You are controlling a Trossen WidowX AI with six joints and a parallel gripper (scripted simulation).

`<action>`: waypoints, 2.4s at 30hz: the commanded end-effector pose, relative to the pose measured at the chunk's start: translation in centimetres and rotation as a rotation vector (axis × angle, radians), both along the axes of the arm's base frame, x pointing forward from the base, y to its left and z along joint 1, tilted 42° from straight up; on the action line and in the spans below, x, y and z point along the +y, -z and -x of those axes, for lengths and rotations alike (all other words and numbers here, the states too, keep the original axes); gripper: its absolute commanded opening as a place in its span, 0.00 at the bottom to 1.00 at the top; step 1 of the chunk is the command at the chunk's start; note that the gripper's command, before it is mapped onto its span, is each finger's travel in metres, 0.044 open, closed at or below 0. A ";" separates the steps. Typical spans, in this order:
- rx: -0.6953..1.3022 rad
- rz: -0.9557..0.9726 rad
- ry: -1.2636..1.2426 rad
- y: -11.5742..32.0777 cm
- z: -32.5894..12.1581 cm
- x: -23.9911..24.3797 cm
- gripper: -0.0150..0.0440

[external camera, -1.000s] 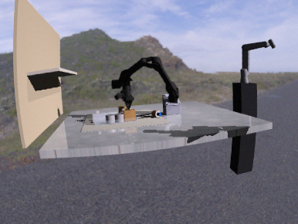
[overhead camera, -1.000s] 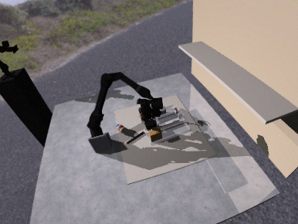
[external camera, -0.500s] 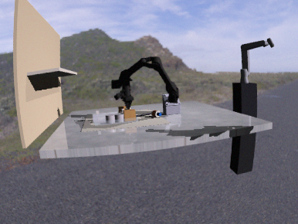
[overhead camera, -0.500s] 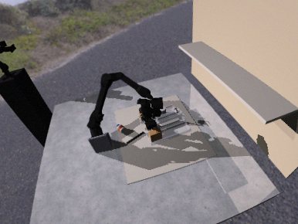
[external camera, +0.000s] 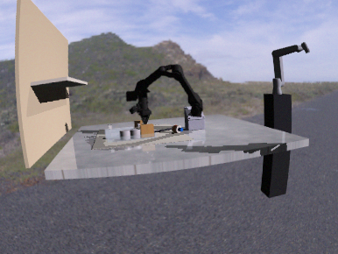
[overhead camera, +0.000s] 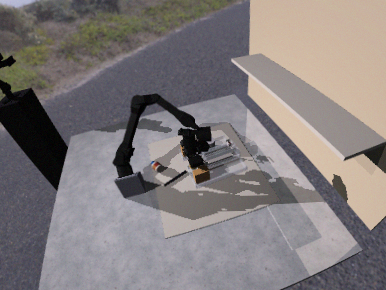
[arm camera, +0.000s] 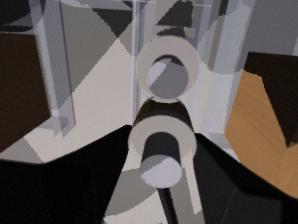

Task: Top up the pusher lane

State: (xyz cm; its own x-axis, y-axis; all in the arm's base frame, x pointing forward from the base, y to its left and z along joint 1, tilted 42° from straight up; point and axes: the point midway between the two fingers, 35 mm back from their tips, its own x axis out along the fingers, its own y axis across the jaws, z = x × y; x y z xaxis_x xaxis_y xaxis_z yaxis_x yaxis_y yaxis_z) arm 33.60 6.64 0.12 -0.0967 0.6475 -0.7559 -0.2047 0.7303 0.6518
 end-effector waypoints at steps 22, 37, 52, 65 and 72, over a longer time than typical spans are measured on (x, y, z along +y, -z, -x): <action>-0.012 -0.012 -0.001 0.7 -0.1 1.0 0.25; -0.012 -0.012 -0.001 1.1 0.1 1.4 0.25; -0.012 -0.013 -0.001 1.4 0.2 1.6 0.25; -0.012 -0.013 -0.001 1.4 0.2 1.6 0.25; -0.012 -0.013 -0.001 1.4 0.3 1.6 0.25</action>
State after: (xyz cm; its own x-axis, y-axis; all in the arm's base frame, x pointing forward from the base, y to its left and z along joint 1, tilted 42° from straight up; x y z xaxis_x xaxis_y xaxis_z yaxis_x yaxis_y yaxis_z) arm 33.22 7.94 -1.36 -0.0930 0.6496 -0.7546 -0.2082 0.7284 0.6528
